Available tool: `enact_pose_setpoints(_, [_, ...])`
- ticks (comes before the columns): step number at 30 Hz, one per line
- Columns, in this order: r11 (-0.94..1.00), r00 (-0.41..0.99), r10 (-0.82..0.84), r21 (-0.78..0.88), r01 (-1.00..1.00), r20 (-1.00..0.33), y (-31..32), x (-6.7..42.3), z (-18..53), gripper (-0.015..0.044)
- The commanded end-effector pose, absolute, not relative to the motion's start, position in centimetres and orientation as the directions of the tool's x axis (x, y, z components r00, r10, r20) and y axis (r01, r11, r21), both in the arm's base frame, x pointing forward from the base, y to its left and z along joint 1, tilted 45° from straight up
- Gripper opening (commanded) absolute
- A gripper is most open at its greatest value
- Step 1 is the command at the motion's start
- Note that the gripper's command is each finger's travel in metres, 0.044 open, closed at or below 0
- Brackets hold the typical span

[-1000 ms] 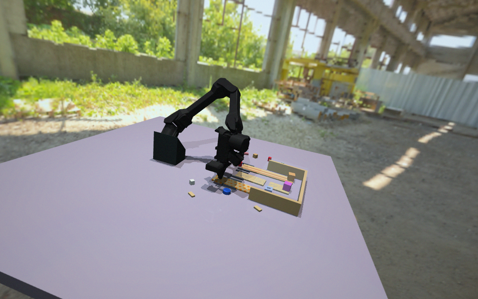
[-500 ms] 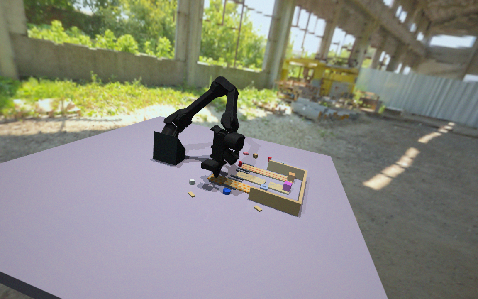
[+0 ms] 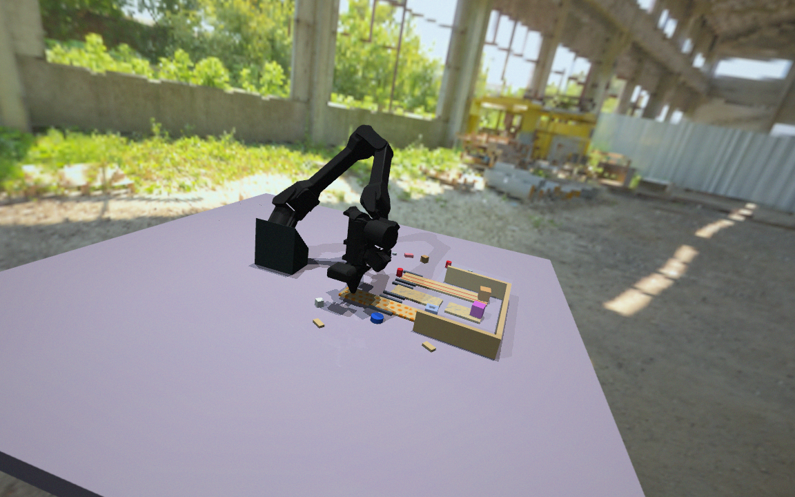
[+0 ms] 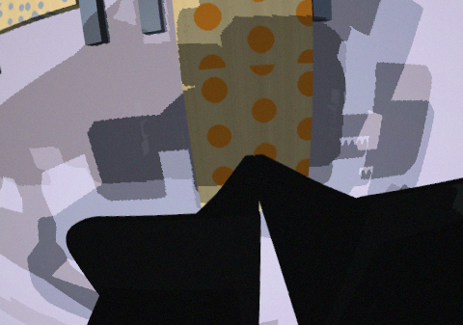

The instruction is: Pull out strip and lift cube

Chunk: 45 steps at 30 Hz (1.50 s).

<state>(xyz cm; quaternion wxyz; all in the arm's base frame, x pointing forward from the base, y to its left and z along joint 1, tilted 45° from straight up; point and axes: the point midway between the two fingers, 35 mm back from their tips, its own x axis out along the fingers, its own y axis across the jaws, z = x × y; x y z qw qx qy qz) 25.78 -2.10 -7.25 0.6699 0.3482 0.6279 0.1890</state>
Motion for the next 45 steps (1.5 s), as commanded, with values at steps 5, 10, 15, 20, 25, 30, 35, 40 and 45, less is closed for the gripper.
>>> enact_pose_setpoints(5, [0.683, 0.112, 0.697, 0.703, 0.196, -0.708, -1.3, 23.8, -7.5, 0.0])
enact_pose_setpoints(10, [0.683, 0.111, 0.697, 0.703, 0.196, -0.708, -1.2, 23.2, -7.5, 0.0])
enact_pose_setpoints(15, [0.683, 0.111, 0.697, 0.703, 0.197, -0.708, -1.1, 22.5, -7.5, 0.0])
enact_pose_setpoints(20, [0.683, 0.111, 0.697, 0.703, 0.197, -0.708, -0.9, 21.9, -7.5, 0.0])
enact_pose_setpoints(25, [0.683, 0.111, 0.697, 0.703, 0.197, -0.708, -0.8, 21.3, -7.5, 0.0])
enact_pose_setpoints(30, [0.683, 0.11, 0.697, 0.703, 0.197, -0.708, -0.7, 20.6, -7.4, 0.0])
enact_pose_setpoints(35, [0.683, 0.11, 0.697, 0.703, 0.198, -0.709, -0.6, 20.1, -7.4, 0.0])
enact_pose_setpoints(40, [0.683, 0.11, 0.697, 0.703, 0.198, -0.709, -0.5, 19.5, -7.4, 0.0])
enact_pose_setpoints(45, [0.683, 0.11, 0.697, 0.703, 0.198, -0.709, -0.4, 18.9, -7.4, 0.0])
